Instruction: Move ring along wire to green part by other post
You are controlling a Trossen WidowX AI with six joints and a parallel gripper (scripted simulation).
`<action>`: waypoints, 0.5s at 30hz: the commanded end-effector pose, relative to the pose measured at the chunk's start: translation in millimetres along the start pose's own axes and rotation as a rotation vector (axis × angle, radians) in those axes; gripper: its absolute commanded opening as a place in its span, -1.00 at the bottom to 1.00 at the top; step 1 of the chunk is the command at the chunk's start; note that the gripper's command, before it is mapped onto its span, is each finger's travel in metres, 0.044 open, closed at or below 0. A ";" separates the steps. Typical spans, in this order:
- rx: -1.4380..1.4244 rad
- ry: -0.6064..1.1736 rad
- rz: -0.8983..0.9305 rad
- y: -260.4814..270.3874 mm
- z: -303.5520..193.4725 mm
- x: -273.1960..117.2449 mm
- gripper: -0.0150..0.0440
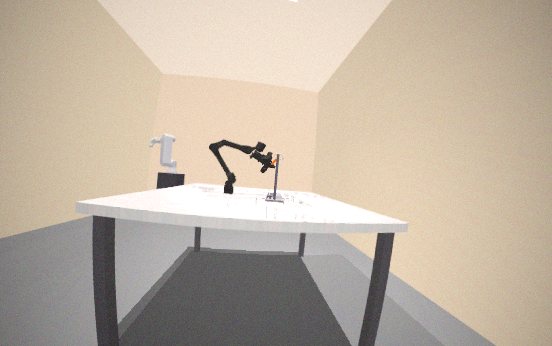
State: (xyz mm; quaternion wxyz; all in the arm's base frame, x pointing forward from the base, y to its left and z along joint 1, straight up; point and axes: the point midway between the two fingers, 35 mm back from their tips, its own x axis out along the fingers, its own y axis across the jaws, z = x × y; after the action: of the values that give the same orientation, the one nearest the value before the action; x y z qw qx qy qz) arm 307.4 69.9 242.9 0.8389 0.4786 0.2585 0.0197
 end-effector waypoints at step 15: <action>-0.307 -0.020 -0.201 -23.8 8.3 -4.3 -1.00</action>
State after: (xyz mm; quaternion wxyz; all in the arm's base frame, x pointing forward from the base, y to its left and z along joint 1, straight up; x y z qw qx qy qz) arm 302.7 54.4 228.7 0.8915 0.3486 0.2887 -0.0204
